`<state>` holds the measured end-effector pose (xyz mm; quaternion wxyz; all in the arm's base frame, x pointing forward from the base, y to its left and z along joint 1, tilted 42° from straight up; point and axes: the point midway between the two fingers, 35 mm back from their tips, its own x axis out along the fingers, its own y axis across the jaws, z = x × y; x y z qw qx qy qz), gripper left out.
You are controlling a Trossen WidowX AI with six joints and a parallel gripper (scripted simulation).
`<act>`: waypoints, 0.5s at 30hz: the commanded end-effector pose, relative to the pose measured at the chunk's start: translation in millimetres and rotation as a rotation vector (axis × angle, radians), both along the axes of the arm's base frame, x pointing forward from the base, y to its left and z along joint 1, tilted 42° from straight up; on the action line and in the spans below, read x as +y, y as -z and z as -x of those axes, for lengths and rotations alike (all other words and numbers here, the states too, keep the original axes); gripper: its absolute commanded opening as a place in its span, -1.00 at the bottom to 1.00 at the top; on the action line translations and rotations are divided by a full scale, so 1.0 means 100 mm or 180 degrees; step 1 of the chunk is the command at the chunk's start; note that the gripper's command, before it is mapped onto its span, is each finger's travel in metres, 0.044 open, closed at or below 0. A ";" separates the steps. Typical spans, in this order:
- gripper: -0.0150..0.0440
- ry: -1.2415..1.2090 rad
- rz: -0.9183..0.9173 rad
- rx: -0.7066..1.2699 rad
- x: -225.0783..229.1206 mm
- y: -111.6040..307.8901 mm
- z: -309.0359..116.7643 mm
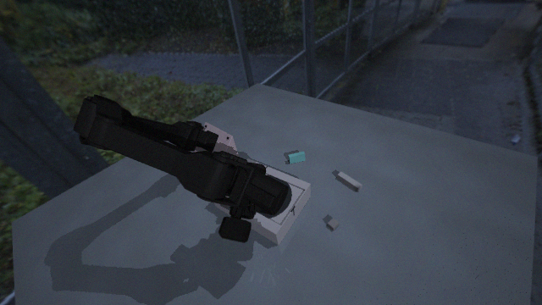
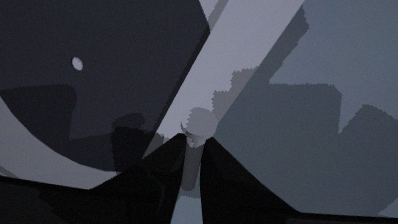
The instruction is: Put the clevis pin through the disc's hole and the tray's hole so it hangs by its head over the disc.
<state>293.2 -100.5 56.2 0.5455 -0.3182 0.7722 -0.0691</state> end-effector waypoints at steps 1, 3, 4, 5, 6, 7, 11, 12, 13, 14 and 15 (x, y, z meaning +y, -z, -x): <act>-0.49 -0.0347 -0.0027 0.0199 0.08 0.05 0.01; -0.49 -0.0537 -0.0047 0.0307 0.12 0.08 0.01; -0.49 -0.0632 -0.0056 0.0362 0.15 0.09 0.02; -0.49 -0.0726 -0.0065 0.0416 0.17 0.10 0.02; -0.49 -0.0821 -0.0074 0.0471 0.19 0.12 0.02; -0.49 -0.0915 -0.0082 0.0527 0.21 0.13 0.03; -0.49 -0.1290 -0.0112 0.0750 0.30 0.18 0.04; -0.49 -0.1384 -0.0119 0.0807 0.32 0.19 0.05; -0.49 -0.1477 -0.0125 0.0864 0.34 0.21 0.05; -0.49 -0.1570 -0.0131 0.0921 0.36 0.22 0.06; -0.49 -0.1663 -0.0137 0.0978 0.39 0.23 0.07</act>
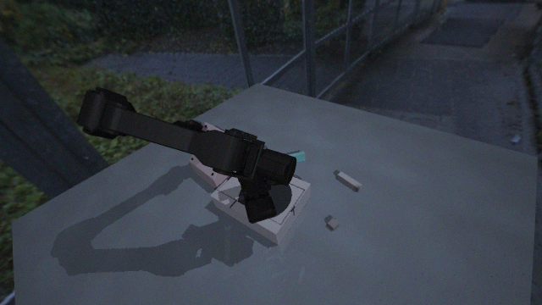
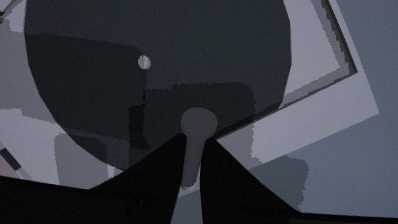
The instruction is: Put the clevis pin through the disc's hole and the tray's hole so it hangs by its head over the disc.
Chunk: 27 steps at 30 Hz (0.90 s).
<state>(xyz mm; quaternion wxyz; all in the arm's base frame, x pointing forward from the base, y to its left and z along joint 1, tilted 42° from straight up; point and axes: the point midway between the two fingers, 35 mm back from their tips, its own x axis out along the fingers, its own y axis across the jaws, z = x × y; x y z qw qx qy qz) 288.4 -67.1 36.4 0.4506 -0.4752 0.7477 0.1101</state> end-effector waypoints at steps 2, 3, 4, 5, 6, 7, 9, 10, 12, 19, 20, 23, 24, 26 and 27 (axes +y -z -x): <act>-0.49 -0.0435 -0.0009 0.0264 0.09 0.06 0.03; -0.49 -0.0528 -0.0013 0.0321 0.11 0.07 0.04; -0.49 -0.0622 -0.0017 0.0379 0.13 0.08 0.04; -0.49 -0.0714 -0.0020 0.0436 0.15 0.09 0.05; -0.49 -0.0807 -0.0022 0.0494 0.17 0.11 0.06; -0.49 -0.0900 -0.0025 0.0552 0.19 0.12 0.06; -0.49 -0.1085 -0.0028 0.0668 0.23 0.14 0.08; -0.49 -0.1177 -0.0029 0.0727 0.25 0.15 0.09; -0.49 -0.1361 -0.0030 0.0844 0.29 0.18 0.10; -0.49 -0.1999 -0.0021 0.1264 0.42 0.26 0.17; -0.49 -0.2089 -0.0018 0.1325 0.44 0.27 0.18; -0.49 -0.2222 -0.0013 0.1415 0.46 0.28 0.19; -0.49 -0.2222 -0.0013 0.1415 0.46 0.28 0.19; -0.49 -0.2222 -0.0013 0.1415 0.46 0.28 0.19; -0.49 -0.2218 -0.0023 0.1410 0.46 0.28 0.19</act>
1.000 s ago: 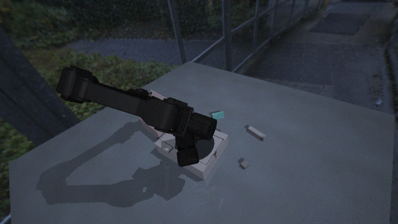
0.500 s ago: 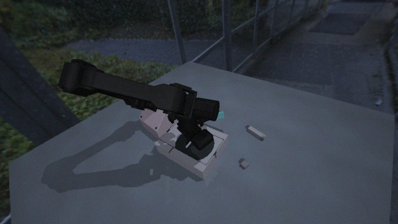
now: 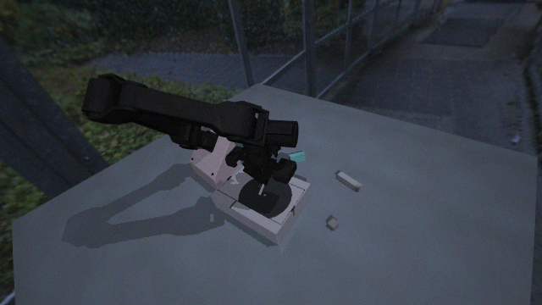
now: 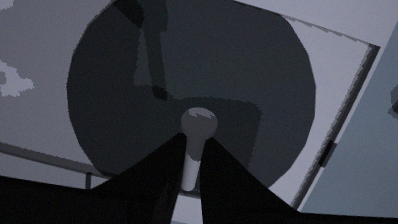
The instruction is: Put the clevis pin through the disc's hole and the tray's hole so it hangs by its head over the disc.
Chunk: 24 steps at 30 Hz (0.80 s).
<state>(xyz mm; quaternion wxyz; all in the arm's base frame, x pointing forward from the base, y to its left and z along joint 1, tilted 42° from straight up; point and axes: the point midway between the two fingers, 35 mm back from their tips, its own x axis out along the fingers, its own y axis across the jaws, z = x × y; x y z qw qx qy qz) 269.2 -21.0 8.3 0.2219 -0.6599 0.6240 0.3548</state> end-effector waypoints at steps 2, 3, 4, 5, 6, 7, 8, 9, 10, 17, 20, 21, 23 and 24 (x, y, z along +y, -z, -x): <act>-0.49 -0.0024 -0.0053 0.0028 0.01 0.00 0.00; -0.49 -0.0010 -0.0101 0.0033 0.01 0.00 0.00; -0.49 0.0005 -0.0155 0.0041 0.01 0.00 0.00; -0.49 0.0021 -0.0219 0.0048 0.00 -0.01 0.00; -0.49 0.0039 -0.0296 0.0056 0.00 -0.01 0.00; -0.49 0.0059 -0.0387 0.0067 0.00 -0.01 0.00; -0.49 0.0078 -0.0490 0.0077 -0.01 -0.02 0.00; -0.49 0.0093 -0.0573 0.0086 -0.01 -0.03 0.00; -0.49 0.0107 -0.0657 0.0098 -0.02 -0.03 -0.01; -0.49 0.0193 -0.1228 0.0177 -0.08 -0.06 -0.02; -0.49 0.0224 -0.1451 0.0209 -0.10 -0.06 -0.02; -0.49 0.0235 -0.1528 0.0220 -0.11 -0.07 -0.02; -0.49 0.0259 -0.1690 0.0244 -0.13 -0.07 -0.02; -0.49 0.0269 -0.1765 0.0254 -0.14 -0.07 -0.03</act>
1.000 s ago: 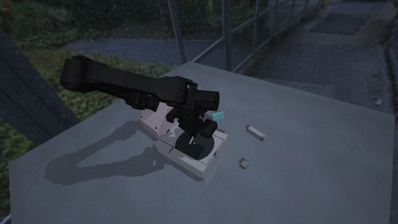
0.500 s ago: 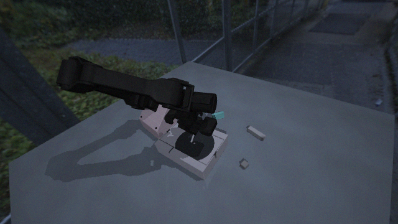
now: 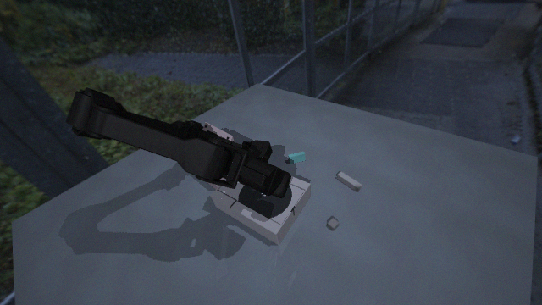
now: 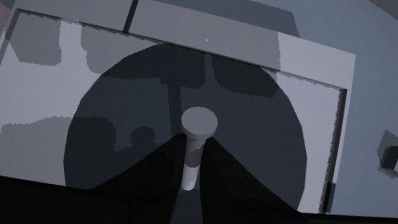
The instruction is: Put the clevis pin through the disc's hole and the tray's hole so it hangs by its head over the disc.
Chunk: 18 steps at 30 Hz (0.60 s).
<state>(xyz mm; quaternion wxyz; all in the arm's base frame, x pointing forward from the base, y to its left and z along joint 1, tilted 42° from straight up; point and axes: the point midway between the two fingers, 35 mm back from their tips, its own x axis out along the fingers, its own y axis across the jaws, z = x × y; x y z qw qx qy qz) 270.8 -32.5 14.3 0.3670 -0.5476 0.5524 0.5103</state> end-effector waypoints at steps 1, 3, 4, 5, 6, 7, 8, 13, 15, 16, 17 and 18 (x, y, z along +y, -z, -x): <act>-0.49 0.0028 -0.0282 0.0029 -0.03 -0.01 -0.01; -0.49 0.0049 -0.0425 0.0048 -0.05 -0.02 -0.01; -0.49 0.0060 -0.0502 0.0059 -0.05 -0.02 -0.01; -0.49 0.0072 -0.0588 0.0071 -0.06 -0.02 -0.01; -0.49 0.0083 -0.0665 0.0082 -0.07 -0.02 -0.02; -0.49 0.0094 -0.0740 0.0091 -0.08 -0.02 -0.02; -0.49 0.0106 -0.0820 0.0102 -0.09 -0.02 -0.02; -0.49 0.0166 -0.1234 0.0157 -0.14 -0.01 -0.02; -0.49 0.0193 -0.1416 0.0180 -0.16 -0.01 -0.02; -0.49 0.0205 -0.1495 0.0191 -0.17 -0.01 -0.02; -0.49 0.0216 -0.1574 0.0203 -0.18 -0.01 -0.03; -0.49 0.0228 -0.1660 0.0216 -0.19 0.00 -0.03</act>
